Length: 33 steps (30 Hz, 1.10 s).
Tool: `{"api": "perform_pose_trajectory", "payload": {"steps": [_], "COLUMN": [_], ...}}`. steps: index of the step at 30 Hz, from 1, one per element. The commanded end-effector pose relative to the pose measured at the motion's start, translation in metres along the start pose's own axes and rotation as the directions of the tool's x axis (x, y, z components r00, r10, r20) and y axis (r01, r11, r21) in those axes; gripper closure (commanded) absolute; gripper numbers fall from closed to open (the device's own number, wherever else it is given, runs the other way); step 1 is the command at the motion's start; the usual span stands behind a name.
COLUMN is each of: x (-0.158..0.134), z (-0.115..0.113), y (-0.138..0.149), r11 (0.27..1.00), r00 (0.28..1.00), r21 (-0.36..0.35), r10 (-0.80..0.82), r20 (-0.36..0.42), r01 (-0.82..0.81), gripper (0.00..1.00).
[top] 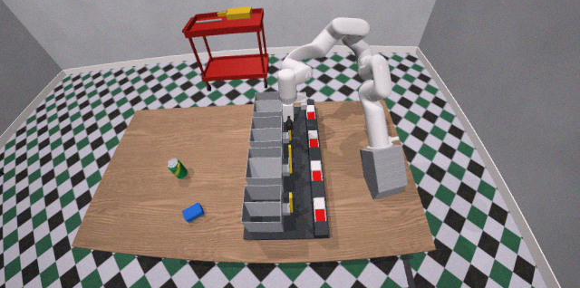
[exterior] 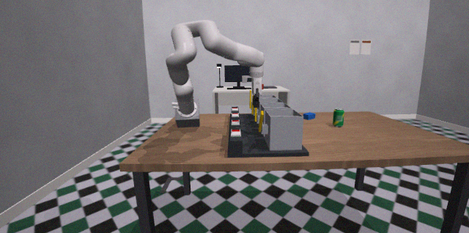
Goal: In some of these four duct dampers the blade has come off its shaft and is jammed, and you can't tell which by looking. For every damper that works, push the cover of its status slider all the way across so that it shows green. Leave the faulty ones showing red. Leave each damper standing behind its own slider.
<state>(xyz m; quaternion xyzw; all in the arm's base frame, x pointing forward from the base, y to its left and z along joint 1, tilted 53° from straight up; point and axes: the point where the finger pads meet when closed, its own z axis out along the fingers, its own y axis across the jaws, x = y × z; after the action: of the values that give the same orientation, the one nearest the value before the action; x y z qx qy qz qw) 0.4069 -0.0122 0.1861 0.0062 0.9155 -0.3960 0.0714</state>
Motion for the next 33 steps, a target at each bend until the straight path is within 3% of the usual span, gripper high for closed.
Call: {"api": "perform_pose_trajectory", "payload": {"steps": [1,5,6,33], "x": [-0.0009,-0.0009,-0.0009,-0.0009], "z": [-0.001,-0.001,-0.001,-0.001], "y": [0.0001,0.0001,0.0001,0.0001], "r11": [1.0,1.0,1.0,1.0], "r00": [1.0,1.0,1.0,1.0], "r21": [-0.001,-0.001,-0.001,-0.001], "r10": [0.001,0.001,0.001,0.001], "r20": [0.003,0.003,0.003,0.003], "r01": [-0.001,-0.001,-0.001,-0.001], "gripper": [0.61,0.61,0.81,0.81]}}
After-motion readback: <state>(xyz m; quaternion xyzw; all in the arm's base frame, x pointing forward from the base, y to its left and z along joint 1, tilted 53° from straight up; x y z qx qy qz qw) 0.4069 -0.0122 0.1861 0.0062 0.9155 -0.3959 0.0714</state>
